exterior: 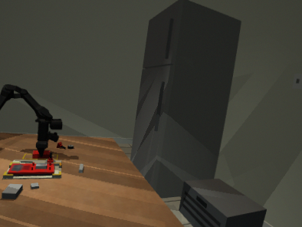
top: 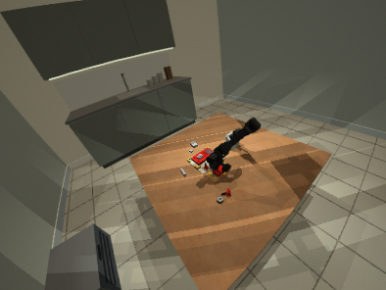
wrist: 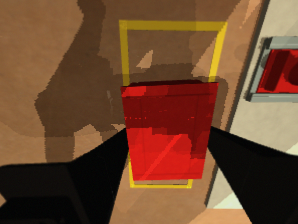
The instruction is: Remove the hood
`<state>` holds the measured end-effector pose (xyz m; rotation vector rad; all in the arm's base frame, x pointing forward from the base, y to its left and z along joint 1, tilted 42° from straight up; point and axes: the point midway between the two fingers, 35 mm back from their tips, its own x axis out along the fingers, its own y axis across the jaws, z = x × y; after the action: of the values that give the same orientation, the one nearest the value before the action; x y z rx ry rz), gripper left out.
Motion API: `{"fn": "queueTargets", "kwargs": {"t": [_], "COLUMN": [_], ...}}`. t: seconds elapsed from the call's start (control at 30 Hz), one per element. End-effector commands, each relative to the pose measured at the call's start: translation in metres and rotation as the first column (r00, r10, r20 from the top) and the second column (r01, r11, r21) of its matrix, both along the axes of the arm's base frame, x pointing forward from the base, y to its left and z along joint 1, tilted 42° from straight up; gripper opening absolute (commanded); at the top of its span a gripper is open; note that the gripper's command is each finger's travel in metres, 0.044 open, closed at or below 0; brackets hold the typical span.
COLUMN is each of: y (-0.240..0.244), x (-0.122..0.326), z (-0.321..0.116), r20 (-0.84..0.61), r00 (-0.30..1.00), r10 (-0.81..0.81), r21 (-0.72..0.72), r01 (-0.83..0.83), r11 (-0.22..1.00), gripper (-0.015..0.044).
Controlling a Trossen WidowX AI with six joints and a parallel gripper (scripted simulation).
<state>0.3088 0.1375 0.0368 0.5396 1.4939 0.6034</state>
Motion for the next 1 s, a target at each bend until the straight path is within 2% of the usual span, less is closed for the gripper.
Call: {"fn": "queueTargets", "kwargs": {"t": [0.0, 0.13, 0.43, 0.97], "y": [0.0, -0.001, -0.048, -0.05], "x": [0.0, 0.0, 0.003, 0.002], "z": [0.0, 0.001, 0.052, 0.054], "r20": [0.001, 0.0, -0.007, -0.007], "r00": [1.0, 1.0, 1.0, 1.0], "r10": [0.0, 0.0, 0.006, 0.006], "r21": [0.0, 0.0, 0.002, 0.002], "r01": [0.0, 0.0, -0.006, -0.006], "r11": [1.0, 1.0, 1.0, 1.0], "gripper": [0.0341, 0.044, 0.044, 0.044]}}
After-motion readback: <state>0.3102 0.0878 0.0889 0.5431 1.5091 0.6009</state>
